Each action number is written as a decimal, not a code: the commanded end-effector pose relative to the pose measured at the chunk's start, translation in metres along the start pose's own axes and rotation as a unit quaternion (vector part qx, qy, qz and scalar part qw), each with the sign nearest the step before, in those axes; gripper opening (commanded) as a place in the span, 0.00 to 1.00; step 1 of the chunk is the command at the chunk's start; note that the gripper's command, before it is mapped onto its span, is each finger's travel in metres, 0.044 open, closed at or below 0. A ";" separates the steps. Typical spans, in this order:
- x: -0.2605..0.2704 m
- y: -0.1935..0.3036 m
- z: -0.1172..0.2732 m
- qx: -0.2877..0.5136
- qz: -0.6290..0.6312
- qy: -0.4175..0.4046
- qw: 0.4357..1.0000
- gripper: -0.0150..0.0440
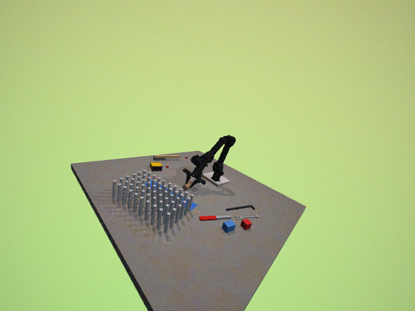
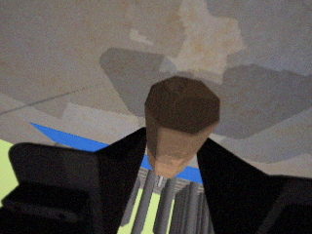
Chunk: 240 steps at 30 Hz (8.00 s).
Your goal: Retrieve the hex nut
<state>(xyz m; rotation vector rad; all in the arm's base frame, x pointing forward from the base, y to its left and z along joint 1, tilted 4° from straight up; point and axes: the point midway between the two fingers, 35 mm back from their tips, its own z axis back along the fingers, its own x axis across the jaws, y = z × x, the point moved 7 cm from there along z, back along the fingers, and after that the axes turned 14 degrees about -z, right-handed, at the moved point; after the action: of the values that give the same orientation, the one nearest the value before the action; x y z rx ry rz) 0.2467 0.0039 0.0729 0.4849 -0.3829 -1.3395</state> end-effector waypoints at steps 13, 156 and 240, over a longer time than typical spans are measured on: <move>0.002 -0.009 0.005 -0.001 0.002 0.002 1.000 0.25; 0.090 0.052 0.170 -0.032 -0.021 -0.028 0.999 0.25; 0.336 -0.159 0.321 -0.018 -0.133 -0.117 0.984 0.25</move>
<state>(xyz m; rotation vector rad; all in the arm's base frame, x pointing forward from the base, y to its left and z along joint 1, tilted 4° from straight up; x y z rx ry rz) 0.0105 -0.3866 0.2562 0.3505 -0.4938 -1.6744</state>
